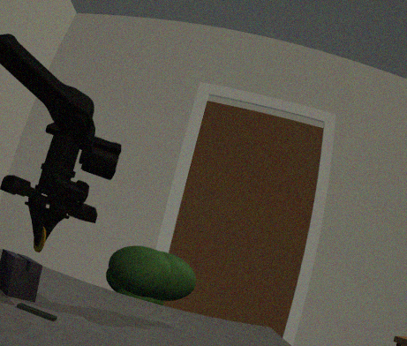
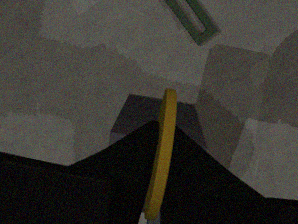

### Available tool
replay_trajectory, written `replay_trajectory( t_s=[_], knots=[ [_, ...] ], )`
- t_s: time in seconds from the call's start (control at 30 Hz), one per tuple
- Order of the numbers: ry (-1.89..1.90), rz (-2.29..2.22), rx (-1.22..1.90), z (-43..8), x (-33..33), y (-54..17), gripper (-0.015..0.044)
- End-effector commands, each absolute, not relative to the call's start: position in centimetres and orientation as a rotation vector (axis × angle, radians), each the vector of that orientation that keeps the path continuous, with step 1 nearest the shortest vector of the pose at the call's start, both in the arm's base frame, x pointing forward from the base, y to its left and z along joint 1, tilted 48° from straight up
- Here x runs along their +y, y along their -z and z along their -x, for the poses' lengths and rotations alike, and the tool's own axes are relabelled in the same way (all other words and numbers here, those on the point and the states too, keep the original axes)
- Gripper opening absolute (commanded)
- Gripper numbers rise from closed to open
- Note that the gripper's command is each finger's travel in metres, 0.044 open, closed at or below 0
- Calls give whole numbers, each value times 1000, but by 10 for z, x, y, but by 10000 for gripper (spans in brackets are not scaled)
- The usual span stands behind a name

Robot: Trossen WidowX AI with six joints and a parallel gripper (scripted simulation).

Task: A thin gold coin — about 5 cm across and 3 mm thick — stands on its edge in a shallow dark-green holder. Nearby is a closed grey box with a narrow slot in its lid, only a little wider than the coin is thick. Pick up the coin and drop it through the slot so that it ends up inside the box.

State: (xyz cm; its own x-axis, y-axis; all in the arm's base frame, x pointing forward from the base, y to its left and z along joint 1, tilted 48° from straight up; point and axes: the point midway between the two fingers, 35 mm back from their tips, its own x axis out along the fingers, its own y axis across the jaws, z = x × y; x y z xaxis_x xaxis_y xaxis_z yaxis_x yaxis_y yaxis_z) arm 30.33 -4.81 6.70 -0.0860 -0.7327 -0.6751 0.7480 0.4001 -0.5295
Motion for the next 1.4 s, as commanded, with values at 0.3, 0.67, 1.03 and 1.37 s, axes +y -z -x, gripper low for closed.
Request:
replay_trajectory(
  t_s=[0.3, 0.67, 1.03, 1.37],
  knots=[
    [1234, -17, 1115, -281, -30, -47, 0],
    [1238, -12, 1113, -261, -17, -33, 0],
    [1234, -11, 1110, -264, -17, -36, 0],
    [1235, -13, 1109, -261, -16, -31, 0]
  ],
)
